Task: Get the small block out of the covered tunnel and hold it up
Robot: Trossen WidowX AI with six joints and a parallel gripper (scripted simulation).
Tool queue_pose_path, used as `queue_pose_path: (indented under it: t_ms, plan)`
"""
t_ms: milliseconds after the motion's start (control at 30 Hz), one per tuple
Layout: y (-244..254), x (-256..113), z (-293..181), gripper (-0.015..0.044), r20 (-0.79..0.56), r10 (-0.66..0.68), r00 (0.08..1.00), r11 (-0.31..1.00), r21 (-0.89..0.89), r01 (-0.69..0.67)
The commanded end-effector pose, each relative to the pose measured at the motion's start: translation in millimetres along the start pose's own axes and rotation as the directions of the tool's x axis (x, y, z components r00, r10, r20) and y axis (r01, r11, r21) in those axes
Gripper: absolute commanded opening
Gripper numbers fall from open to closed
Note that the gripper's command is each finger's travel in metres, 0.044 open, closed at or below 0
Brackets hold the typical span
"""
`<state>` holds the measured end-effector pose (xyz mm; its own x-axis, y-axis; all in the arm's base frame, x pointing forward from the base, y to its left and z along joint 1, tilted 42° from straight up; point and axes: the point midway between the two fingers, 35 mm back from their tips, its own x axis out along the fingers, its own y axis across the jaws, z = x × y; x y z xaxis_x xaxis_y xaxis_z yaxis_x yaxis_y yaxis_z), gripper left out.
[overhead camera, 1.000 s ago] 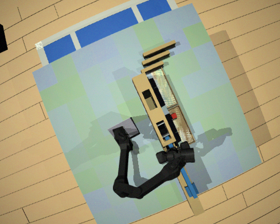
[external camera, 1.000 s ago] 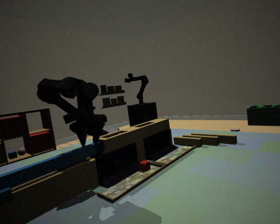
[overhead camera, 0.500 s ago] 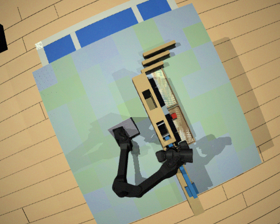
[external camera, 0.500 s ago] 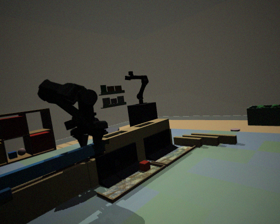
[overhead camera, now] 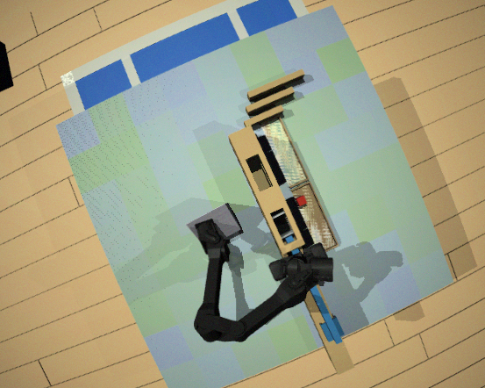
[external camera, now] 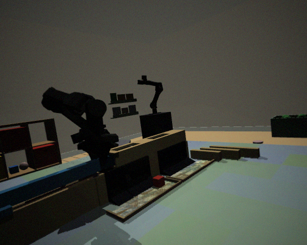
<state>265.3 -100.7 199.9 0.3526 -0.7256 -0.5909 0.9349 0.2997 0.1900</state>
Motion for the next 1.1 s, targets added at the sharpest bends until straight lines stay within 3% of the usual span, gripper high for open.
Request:
queue_pose_path:
  t_ms: [0, 233, 1067]
  plan:
    - [0.4, -0.5, 0.8, 0.0099, 0.001, 0.000, 1.000, 1.000, 0.005, 0.000]
    - [0.5, -0.1, 2.1, 0.0000, 0.000, 0.000, 1.000, 1.000, 0.005, 0.000]
    - [-2.9, 14.6, 59.7, 0.0000, 0.002, 0.001, 1.000, 1.000, -0.004, -0.001]
